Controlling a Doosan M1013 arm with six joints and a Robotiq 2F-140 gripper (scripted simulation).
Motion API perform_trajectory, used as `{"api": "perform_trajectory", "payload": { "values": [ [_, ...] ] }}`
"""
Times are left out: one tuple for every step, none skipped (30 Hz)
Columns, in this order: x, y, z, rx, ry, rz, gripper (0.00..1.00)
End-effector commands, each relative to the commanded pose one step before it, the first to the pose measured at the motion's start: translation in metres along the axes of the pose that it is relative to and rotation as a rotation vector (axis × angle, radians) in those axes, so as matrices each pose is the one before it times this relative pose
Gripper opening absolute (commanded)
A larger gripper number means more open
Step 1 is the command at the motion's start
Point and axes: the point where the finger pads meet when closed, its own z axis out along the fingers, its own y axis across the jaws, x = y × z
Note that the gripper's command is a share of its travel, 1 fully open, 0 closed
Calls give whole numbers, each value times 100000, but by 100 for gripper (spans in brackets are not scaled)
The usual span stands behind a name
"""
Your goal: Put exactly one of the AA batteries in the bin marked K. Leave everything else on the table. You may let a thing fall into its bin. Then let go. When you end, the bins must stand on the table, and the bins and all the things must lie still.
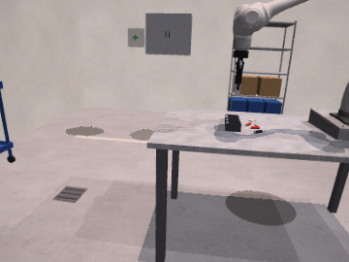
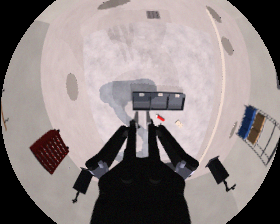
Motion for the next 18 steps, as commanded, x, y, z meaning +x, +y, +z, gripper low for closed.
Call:
{"api": "perform_trajectory", "payload": {
  "values": [
    [-1252,1243,1486,42,1,-13973,17],
    [0,0,0,0,0,0,17],
    [0,0,0,0,0,0,17],
    [-509,388,534,0,0,-5000,17],
    [-527,362,534,0,0,-5000,17],
    [-545,335,534,0,0,-5000,17],
    [-561,307,534,-15,-10,-4594,17],
    [-574,281,534,-48,-35,-3712,17],
    [-584,259,535,-45,-37,-3942,17],
    [-594,236,535,-54,-47,-3994,17],
    [-602,212,535,-58,-55,-3975,17],
    [-610,187,536,-58,-60,-3959,17],
    [-617,163,536,-58,-63,-3952,17],
    [-622,138,537,-57,-66,-3948,17],
    [-627,113,537,-56,-69,-3945,17],
    [-631,88,538,-56,-72,-3942,17],
    [-633,63,538,-55,-74,-3940,17],
    [-635,37,539,-54,-76,-3938,17]
  ]
}}
